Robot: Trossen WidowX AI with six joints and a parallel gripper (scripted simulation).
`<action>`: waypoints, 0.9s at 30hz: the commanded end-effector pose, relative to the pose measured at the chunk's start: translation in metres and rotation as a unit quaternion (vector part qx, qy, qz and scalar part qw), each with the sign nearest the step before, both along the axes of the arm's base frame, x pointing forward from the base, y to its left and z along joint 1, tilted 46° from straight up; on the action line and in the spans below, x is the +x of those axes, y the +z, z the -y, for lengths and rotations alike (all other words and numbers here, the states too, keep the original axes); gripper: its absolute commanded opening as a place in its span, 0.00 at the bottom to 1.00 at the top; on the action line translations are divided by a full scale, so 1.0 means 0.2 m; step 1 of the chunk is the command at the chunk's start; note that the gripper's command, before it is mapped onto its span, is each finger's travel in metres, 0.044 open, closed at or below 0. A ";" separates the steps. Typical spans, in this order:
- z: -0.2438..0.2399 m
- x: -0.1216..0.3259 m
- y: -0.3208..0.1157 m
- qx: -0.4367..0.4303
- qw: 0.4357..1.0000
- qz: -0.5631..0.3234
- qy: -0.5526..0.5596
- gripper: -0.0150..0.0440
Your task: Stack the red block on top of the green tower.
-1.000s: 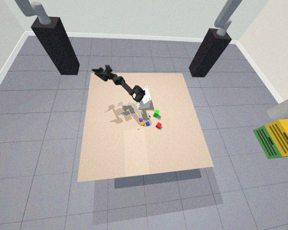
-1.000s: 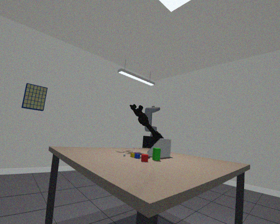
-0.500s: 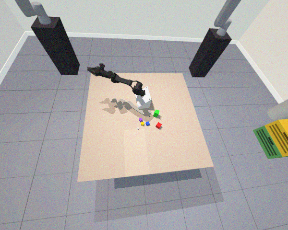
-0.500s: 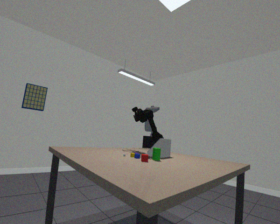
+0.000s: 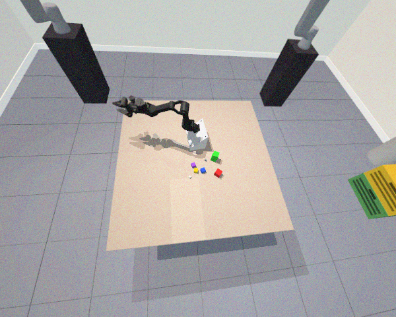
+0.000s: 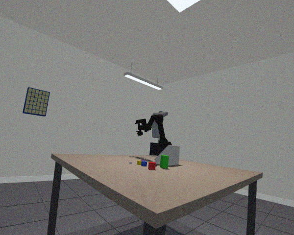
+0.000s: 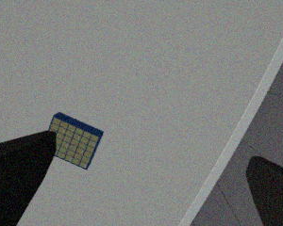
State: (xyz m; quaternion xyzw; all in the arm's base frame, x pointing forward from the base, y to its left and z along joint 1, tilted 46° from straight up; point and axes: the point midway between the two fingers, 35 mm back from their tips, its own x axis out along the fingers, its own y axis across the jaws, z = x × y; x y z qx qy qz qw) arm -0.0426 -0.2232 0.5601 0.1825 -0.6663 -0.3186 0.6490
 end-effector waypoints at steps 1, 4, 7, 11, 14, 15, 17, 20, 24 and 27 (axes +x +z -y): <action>0.19 0.08 -0.07 0.054 0.998 0.015 0.040 1.00; 0.29 0.16 -0.12 0.089 0.994 0.021 0.068 1.00; 0.40 0.26 -0.18 0.125 0.987 0.024 0.095 1.00; 0.51 0.41 -0.26 0.173 0.976 0.022 0.129 1.00; 0.59 0.53 -0.33 0.210 0.965 0.017 0.154 1.00; 0.61 0.58 -0.36 0.222 0.961 0.015 0.162 1.00; 0.65 0.67 -0.41 0.245 0.953 0.009 0.178 1.00; 0.69 0.82 -0.48 0.279 0.939 -0.004 0.201 1.00; 0.72 1.02 -0.59 0.324 0.918 -0.026 0.229 1.00; 0.72 1.18 -0.68 0.355 0.900 -0.047 0.249 1.00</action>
